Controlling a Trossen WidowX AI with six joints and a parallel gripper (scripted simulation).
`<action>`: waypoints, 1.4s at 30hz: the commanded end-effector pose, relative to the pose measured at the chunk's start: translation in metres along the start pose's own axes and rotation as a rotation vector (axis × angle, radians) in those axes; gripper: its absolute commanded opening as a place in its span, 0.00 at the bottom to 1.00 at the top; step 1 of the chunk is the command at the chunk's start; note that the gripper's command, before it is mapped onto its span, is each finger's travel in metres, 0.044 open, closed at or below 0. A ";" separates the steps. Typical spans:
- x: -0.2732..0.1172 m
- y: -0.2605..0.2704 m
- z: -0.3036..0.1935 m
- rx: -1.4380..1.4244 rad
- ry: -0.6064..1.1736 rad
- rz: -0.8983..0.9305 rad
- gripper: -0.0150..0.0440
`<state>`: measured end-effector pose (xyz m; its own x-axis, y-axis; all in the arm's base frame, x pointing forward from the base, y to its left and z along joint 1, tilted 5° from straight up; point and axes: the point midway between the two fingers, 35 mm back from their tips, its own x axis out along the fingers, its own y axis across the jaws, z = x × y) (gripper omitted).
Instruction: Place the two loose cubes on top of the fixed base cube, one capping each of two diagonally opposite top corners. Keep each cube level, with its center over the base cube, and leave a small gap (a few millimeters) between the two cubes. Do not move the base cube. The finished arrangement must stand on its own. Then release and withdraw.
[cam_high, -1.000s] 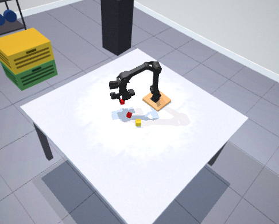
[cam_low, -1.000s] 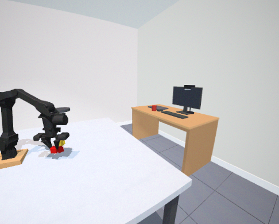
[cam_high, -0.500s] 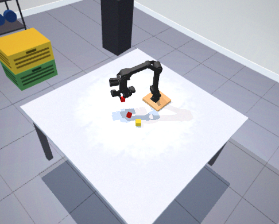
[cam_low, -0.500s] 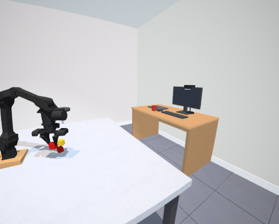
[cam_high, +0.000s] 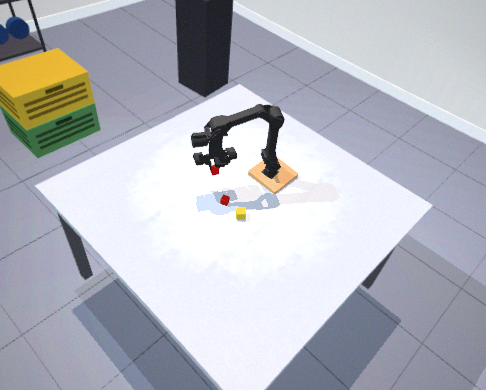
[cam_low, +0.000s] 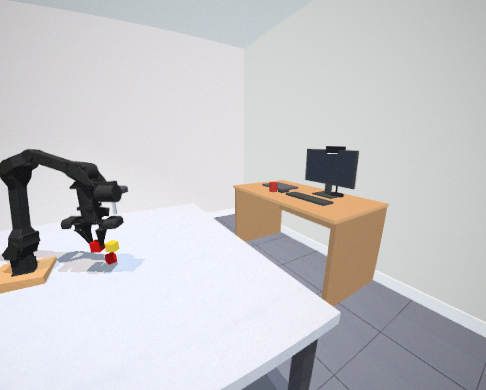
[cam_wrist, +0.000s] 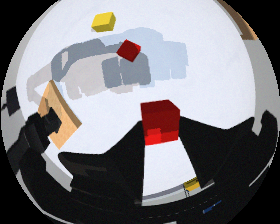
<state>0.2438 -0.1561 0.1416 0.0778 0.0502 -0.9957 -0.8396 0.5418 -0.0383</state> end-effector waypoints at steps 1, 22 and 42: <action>-0.001 -0.001 0.006 0.075 0.003 -0.003 0.43; 0.008 0.003 0.048 0.658 0.000 -0.003 0.43; 0.016 0.012 0.088 1.214 -0.003 -0.001 0.43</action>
<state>0.2818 -0.0800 0.1342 0.0848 0.0531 -0.9950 0.1416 0.9878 0.0648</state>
